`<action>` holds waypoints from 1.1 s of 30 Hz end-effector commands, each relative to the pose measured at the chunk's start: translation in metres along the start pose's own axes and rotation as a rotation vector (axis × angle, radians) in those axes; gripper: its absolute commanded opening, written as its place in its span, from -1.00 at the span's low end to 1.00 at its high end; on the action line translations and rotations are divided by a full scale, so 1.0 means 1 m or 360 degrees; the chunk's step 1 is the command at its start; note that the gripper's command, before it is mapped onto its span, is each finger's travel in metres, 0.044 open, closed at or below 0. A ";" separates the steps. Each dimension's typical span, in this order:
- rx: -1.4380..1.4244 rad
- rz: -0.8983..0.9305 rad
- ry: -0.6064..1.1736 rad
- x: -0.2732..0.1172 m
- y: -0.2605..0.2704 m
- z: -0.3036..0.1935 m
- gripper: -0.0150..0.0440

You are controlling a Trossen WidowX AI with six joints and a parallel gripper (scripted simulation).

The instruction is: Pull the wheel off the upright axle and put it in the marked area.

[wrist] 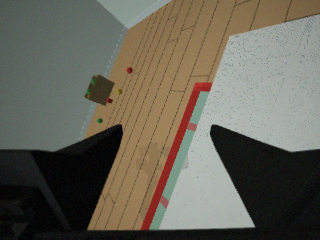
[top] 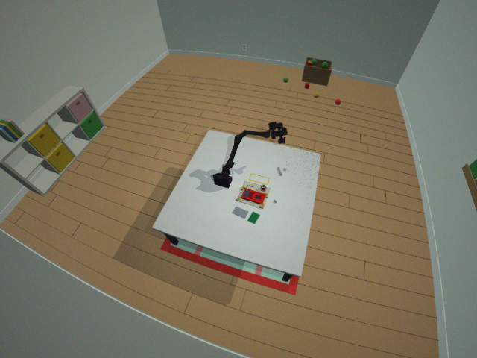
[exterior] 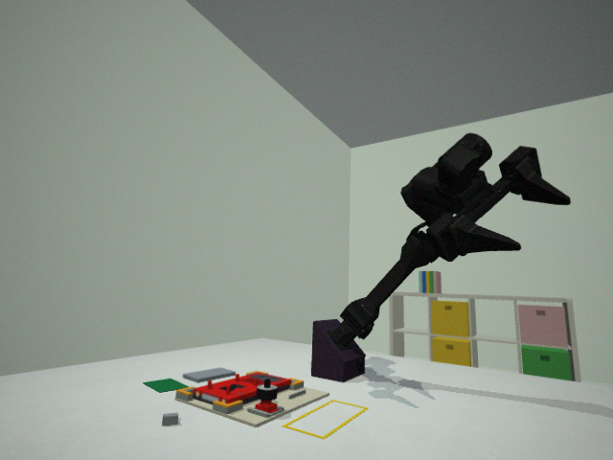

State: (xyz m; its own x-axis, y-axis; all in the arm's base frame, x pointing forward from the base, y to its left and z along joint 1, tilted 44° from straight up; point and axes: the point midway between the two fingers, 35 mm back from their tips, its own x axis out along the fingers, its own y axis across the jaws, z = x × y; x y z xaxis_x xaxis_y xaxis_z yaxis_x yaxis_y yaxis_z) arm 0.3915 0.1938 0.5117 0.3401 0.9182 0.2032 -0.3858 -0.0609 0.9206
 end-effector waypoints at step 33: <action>0.1676 -0.1439 -0.0489 -0.183 -0.356 -0.009 0.53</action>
State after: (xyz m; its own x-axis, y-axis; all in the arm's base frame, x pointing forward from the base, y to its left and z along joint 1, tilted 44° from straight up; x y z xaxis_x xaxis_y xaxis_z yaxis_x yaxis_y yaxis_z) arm 0.4733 0.0638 0.1729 0.4108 0.6996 -0.5846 0.7447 0.1124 0.6578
